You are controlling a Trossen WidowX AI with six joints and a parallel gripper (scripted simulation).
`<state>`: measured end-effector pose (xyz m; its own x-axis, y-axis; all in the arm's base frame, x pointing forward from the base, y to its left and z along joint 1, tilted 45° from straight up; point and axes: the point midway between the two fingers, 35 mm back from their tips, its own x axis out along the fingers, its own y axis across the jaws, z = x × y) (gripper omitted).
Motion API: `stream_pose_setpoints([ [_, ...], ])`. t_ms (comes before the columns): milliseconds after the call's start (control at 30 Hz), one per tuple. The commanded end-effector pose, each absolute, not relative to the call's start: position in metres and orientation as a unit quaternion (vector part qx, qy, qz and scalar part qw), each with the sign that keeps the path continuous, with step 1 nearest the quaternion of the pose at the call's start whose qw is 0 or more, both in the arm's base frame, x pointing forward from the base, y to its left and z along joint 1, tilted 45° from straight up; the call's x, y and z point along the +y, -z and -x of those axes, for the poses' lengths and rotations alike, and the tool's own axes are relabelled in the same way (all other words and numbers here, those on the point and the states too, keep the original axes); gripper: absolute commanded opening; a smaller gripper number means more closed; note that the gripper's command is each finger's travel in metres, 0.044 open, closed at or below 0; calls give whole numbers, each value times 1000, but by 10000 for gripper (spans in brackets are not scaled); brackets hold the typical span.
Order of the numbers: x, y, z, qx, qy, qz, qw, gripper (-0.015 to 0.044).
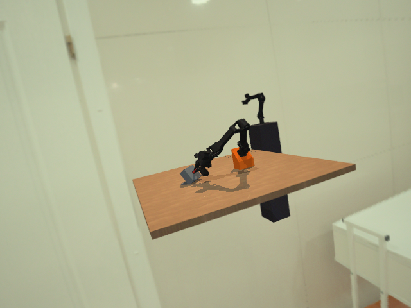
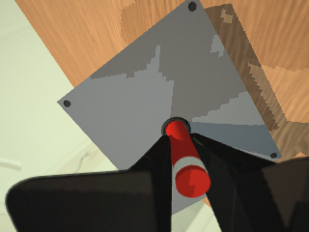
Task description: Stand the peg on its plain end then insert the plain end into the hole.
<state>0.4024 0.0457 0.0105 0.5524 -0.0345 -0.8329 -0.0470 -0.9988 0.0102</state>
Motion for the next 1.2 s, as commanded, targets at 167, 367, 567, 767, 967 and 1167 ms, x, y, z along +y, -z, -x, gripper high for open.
stream_pose_setpoints([
  [167,45,-11,-402,23,-472,881,7,236],
  [367,46,-12,-402,23,-472,881,7,394],
  [567,46,-18,-399,23,-472,881,7,440],
  [767,47,-25,-395,23,-472,881,6,440],
  [967,47,-33,-391,23,-472,881,6,440],
  [1167,48,-40,-388,23,-472,881,6,440],
])
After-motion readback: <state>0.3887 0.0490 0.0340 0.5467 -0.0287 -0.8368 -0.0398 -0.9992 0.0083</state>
